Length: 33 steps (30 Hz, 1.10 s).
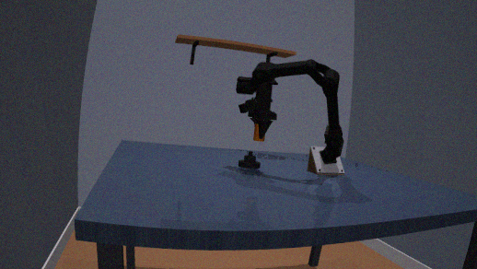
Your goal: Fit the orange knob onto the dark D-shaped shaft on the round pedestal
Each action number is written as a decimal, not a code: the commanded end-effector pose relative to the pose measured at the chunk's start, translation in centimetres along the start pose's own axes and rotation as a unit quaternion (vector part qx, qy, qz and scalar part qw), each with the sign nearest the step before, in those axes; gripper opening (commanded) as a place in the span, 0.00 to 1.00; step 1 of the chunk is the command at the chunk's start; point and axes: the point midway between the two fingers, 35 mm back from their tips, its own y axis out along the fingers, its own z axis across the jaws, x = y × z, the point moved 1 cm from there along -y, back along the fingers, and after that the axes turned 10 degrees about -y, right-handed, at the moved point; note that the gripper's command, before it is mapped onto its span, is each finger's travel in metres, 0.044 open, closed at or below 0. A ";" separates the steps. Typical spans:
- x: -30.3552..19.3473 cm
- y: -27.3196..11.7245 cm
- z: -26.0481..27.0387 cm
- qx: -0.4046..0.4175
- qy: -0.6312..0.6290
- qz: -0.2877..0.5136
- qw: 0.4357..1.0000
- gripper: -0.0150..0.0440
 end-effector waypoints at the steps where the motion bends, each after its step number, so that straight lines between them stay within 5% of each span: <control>1: 0.1 0.3 -1.5 -0.002 -0.004 0.000 1.000 0.25; 33: -0.4 4.8 -7.2 0.001 -0.022 0.001 1.000 0.25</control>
